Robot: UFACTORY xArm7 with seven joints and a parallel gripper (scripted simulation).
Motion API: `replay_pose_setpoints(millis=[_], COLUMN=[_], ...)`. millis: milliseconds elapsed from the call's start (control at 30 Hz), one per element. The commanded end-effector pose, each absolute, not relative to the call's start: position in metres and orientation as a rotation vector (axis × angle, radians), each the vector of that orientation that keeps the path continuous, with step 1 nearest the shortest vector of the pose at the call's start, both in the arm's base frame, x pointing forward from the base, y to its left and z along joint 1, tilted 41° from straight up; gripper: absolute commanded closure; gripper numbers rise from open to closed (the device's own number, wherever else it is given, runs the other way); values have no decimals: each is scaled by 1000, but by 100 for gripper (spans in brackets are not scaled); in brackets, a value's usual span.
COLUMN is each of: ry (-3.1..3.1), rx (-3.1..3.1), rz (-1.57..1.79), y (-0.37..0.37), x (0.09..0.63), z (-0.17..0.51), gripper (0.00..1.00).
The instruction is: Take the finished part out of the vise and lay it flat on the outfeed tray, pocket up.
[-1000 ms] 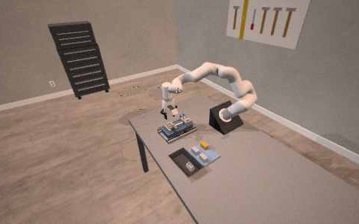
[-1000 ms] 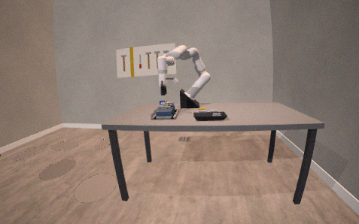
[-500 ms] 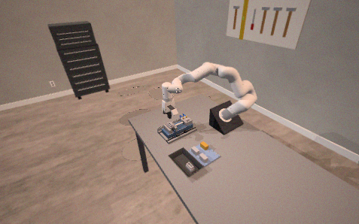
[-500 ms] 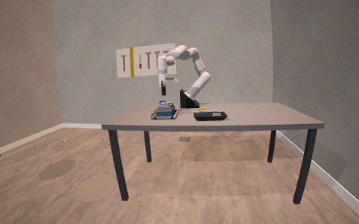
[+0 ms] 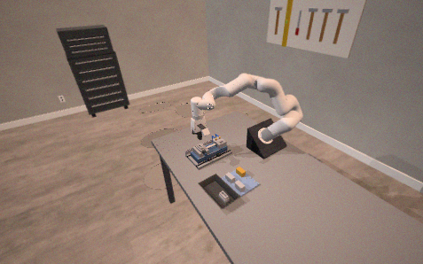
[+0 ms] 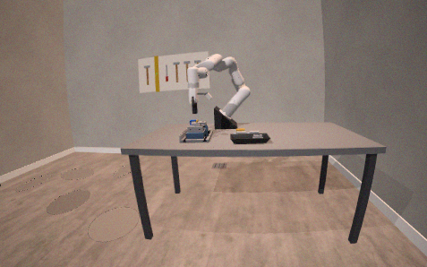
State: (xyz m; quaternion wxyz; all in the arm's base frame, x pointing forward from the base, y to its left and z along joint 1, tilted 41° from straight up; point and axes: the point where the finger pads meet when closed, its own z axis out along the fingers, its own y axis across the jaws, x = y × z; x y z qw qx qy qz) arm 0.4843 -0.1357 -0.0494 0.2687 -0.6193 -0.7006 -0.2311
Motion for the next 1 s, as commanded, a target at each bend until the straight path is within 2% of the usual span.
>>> replay_pose_setpoints(millis=[0,267,300,967], ry=[-1891,-1891,-1891,-1891], rx=[-1675,-1675,-1675,-1675], rz=[-625,-625,-625,-625], y=[-138,-138,-138,-138], x=[486,486,486,486], z=[-48,-48,-48,-48], gripper=[100,100,31,31])
